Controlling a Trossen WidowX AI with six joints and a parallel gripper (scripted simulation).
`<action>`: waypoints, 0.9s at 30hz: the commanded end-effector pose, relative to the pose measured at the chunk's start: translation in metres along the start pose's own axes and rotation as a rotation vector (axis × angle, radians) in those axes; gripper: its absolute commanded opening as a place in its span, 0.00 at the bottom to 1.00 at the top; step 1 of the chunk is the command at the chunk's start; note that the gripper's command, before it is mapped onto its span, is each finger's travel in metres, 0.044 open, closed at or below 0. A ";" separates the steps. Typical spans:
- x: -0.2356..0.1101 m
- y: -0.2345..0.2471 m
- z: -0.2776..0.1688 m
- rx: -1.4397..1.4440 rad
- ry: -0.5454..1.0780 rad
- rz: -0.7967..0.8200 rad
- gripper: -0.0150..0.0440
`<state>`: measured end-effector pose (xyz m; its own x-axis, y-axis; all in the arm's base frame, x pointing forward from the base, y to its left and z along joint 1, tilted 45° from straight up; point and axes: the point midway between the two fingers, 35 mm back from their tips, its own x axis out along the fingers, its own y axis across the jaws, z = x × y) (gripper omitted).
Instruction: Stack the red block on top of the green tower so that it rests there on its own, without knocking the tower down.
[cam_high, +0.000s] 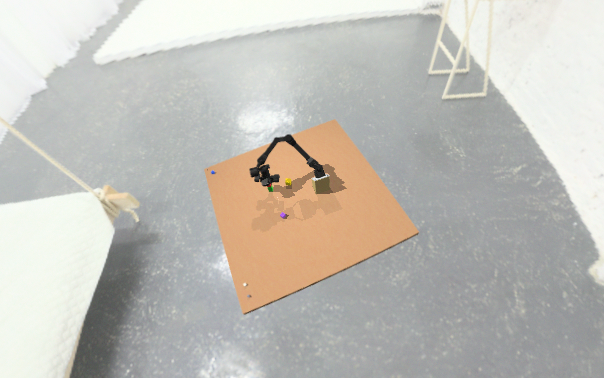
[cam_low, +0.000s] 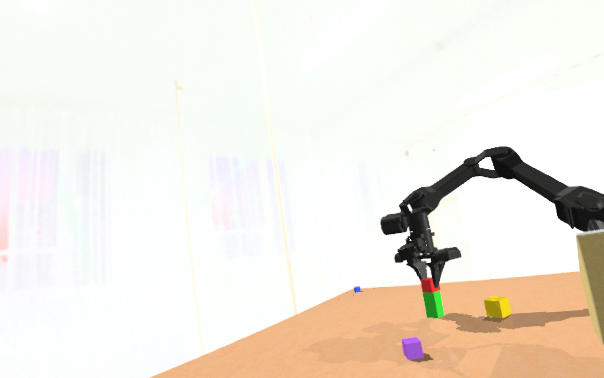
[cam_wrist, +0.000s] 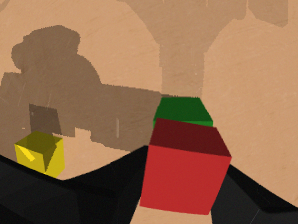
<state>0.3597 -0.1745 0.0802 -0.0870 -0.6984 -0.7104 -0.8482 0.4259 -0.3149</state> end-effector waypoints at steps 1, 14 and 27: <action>0.000 0.000 0.000 0.000 0.000 0.000 0.52; 0.000 0.000 0.000 0.000 0.000 0.000 1.00; 0.000 0.000 0.000 0.000 0.000 0.000 1.00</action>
